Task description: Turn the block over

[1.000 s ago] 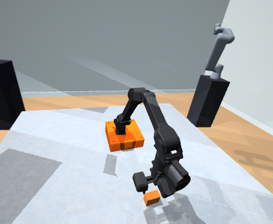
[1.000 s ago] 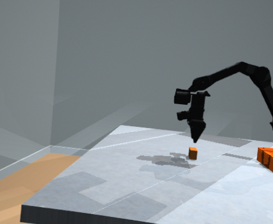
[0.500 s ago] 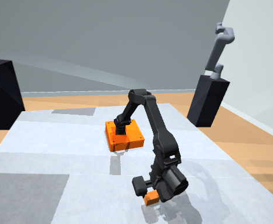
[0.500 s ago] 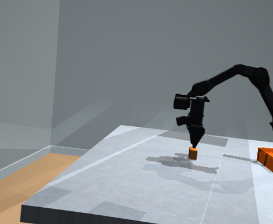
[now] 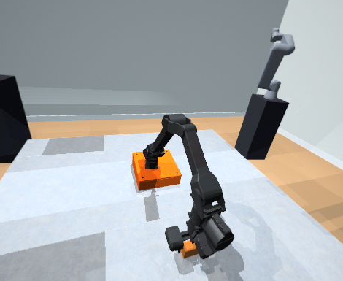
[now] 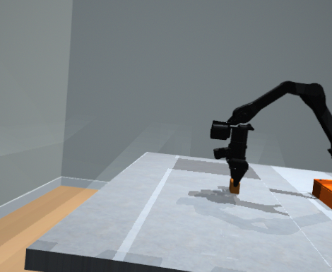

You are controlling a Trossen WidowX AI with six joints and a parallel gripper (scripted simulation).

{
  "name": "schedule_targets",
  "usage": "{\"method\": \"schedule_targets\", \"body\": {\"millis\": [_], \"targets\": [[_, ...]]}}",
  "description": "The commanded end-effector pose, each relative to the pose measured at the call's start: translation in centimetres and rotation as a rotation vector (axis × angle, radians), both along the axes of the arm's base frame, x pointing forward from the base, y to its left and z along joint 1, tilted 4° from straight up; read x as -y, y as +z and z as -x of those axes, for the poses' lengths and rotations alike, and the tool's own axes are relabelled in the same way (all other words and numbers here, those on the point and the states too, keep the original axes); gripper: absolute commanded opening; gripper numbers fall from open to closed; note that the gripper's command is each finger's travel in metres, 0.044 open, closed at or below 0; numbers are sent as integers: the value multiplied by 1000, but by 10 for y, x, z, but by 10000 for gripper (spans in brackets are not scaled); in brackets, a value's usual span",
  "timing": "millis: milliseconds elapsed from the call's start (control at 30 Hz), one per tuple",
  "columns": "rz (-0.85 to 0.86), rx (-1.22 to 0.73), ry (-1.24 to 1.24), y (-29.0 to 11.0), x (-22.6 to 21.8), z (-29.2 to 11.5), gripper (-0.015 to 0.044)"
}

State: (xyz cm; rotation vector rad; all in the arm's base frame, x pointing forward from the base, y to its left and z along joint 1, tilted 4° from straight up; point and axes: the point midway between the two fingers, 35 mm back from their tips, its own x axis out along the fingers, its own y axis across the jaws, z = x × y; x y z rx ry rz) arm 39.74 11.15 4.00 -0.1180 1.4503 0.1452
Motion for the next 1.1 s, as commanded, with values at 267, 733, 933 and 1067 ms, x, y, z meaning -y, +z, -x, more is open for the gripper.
{"method": "schedule_targets", "body": {"millis": [267,733,933,1067], "targets": [[-1,-6,4,-6,0,2,263],[-1,-6,4,-6,0,2,169],[-1,-6,4,-1,0,2,90],[-1,-6,4,23,1,5,0]]}}
